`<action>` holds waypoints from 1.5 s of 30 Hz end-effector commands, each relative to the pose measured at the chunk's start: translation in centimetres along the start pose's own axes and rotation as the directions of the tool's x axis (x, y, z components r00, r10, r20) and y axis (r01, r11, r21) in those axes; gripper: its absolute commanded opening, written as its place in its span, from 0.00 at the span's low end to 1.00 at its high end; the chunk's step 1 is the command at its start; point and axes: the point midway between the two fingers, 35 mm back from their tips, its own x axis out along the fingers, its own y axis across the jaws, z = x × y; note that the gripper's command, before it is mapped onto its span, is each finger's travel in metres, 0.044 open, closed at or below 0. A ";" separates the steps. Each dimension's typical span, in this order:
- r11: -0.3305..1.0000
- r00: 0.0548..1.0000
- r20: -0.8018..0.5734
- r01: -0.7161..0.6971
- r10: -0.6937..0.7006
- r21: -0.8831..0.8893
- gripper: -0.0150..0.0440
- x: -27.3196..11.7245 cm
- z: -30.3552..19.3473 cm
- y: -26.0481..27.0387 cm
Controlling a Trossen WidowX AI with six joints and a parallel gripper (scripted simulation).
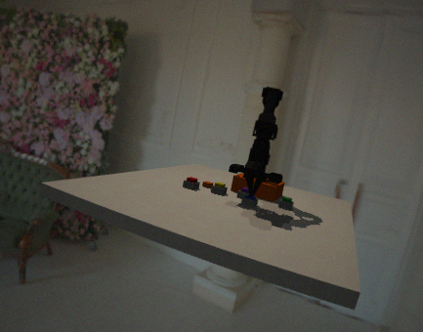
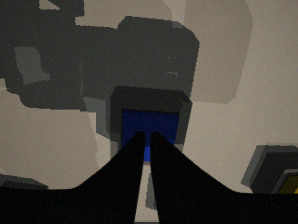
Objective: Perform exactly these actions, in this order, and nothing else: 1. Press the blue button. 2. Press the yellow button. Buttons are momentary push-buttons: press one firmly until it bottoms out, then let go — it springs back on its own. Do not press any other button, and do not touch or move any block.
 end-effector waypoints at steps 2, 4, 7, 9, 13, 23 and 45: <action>1.000 1.000 -0.002 0.004 -0.004 -0.001 0.29 0.2 -0.1 -0.1; 1.000 1.000 -0.002 0.004 -0.004 -0.001 0.29 0.2 -0.1 -0.1; 1.000 1.000 -0.002 0.004 -0.004 -0.001 0.29 0.2 -0.1 -0.1; 1.000 1.000 -0.002 0.004 -0.004 -0.001 0.29 0.2 -0.1 -0.1; 1.000 1.000 0.000 0.000 0.000 0.000 0.29 -0.2 0.0 0.0; 1.000 1.000 -0.001 0.004 -0.004 -0.001 0.29 -5.5 0.1 0.0; 1.000 1.000 -0.006 0.018 -0.018 -0.001 0.29 -9.6 -5.2 -14.4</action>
